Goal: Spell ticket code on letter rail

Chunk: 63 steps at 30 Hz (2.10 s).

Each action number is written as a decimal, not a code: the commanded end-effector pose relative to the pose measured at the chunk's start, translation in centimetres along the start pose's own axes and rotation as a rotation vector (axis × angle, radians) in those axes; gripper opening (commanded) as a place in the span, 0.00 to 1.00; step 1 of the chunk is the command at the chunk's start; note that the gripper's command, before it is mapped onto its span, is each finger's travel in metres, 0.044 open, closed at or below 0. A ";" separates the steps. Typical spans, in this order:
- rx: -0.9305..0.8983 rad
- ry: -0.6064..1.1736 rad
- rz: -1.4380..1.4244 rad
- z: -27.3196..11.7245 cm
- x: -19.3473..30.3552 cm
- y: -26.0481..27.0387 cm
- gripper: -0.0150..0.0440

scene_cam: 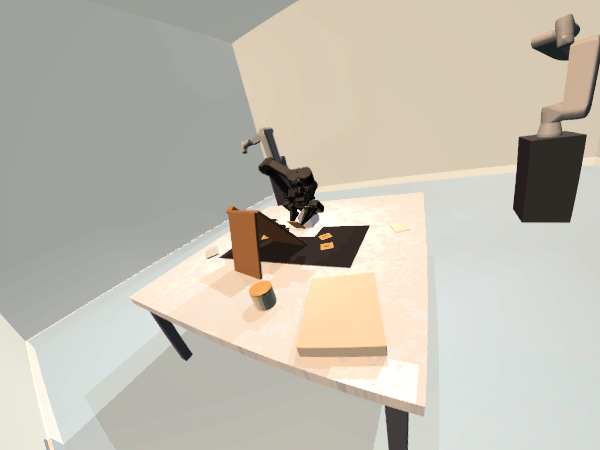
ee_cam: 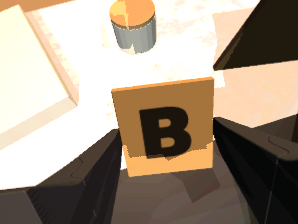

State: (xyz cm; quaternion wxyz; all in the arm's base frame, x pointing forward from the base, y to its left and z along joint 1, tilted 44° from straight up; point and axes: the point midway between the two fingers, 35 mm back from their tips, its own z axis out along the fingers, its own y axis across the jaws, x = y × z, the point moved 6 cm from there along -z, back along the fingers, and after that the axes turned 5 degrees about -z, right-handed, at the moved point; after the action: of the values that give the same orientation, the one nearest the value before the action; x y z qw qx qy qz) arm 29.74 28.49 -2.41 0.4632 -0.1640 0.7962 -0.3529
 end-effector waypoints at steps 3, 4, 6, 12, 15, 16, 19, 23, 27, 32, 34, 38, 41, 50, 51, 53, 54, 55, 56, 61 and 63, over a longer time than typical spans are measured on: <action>-0.006 0.000 -0.001 0.0 0.0 -0.2 0.25; -0.006 0.000 -0.001 0.0 0.0 -0.3 0.25; -0.006 0.000 -0.001 0.0 0.0 -0.4 0.25; -0.006 0.000 -0.002 0.0 -0.1 -0.8 0.25; -0.006 0.000 -0.002 0.0 -0.1 -0.9 0.25; -0.006 0.000 -0.002 0.0 -0.1 -1.0 0.25; -0.005 0.000 -0.002 -0.1 -0.2 -1.1 0.25; -0.005 0.000 -0.002 -0.1 -0.2 -1.3 0.25; -0.005 0.000 -0.002 -0.1 -0.2 -1.5 0.25; -0.005 0.000 -0.002 -0.1 -0.2 -1.8 0.25; -0.005 0.000 -0.003 -0.1 -0.2 -1.9 0.25; -0.005 0.000 -0.003 -0.1 -0.1 -2.1 0.25; -0.005 0.000 -0.003 -0.1 -0.1 -2.2 0.25; -0.005 0.000 -0.003 -0.1 0.0 -2.7 0.25; -0.005 0.000 -0.003 -0.1 0.0 -2.7 0.25; -0.005 0.000 -0.003 -0.1 0.0 -2.8 0.25; -0.005 0.000 -0.003 -0.1 0.0 -2.9 0.25; -0.005 0.000 -0.003 -0.1 0.0 -2.9 0.25; -0.005 0.000 -0.003 -0.1 0.0 -3.0 0.25; -0.005 0.000 -0.004 -0.1 0.0 -3.2 0.25; -0.005 0.000 -0.004 -0.1 0.0 -3.3 0.25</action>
State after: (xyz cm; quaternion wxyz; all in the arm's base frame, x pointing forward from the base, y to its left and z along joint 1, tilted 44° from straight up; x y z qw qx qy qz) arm 29.44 26.27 -0.45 0.4605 -0.1671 0.7959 -0.3557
